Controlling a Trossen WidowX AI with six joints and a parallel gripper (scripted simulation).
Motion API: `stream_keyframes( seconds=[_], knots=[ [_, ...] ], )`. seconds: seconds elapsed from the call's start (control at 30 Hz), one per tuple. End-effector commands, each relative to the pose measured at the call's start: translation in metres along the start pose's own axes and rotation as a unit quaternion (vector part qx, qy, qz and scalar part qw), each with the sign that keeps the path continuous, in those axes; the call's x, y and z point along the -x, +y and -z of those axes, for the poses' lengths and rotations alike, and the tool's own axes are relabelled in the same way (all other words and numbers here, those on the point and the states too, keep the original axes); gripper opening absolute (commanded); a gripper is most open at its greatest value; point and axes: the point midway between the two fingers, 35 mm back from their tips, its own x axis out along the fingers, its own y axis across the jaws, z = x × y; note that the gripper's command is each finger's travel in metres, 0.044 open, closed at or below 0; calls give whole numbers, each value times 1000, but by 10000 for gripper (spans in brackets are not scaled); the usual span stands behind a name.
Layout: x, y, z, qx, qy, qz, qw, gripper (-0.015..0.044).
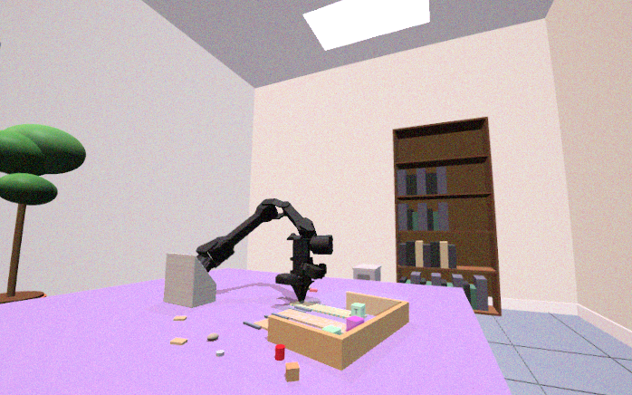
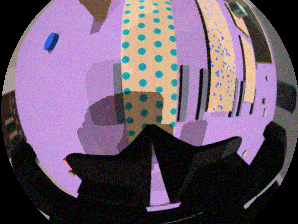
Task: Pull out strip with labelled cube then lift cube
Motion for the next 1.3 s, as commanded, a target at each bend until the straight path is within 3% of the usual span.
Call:
stream_keyframes(
  seconds=[0.0, 1.27],
  knots=[
    [-6, -1, 13, -4, 11, 2, 1000, 0],
    [-5, 1, 68, -5, 11, 2, 1000, 0]
  ],
)
